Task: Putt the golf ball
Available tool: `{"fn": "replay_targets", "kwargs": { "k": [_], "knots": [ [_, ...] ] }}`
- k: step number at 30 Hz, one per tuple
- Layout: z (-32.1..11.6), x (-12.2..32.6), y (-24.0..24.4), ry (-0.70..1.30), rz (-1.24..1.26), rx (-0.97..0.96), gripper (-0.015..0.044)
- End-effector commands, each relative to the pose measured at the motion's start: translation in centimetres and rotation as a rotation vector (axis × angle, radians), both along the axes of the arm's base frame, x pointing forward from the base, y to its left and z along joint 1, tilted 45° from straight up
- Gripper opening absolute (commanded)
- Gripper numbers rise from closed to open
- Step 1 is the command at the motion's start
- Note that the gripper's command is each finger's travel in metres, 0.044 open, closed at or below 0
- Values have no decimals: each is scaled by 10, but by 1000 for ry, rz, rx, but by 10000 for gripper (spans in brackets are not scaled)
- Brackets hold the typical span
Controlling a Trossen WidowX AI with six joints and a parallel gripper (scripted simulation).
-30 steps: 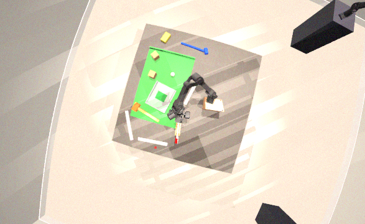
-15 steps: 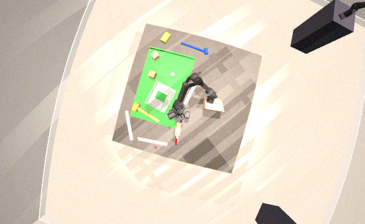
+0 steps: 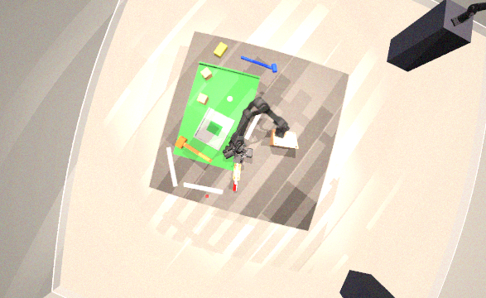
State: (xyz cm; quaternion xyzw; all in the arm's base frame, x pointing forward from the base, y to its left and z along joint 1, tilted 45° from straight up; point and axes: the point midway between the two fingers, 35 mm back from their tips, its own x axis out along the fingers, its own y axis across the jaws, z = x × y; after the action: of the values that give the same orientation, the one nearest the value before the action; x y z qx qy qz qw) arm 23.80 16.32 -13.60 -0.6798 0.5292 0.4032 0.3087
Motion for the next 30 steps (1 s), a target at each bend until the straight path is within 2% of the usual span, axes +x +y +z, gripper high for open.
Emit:
{"fn": "replay_targets", "kwargs": {
  "k": [1, 2, 9, 14, 25, 30],
  "knots": [
    [0, 0, 0, -1, 0, 1, 72],
    [0, 0, 0, -1, 0, 1, 46],
    [0, 0, 0, -1, 0, 1, 0],
    [11, -1, 13, 0, 0, 3, 0],
    [68, -16, 66, 4, 0, 4, 0],
    [65, -15, 64, -3, 7, -2, 0]
  ]
}}
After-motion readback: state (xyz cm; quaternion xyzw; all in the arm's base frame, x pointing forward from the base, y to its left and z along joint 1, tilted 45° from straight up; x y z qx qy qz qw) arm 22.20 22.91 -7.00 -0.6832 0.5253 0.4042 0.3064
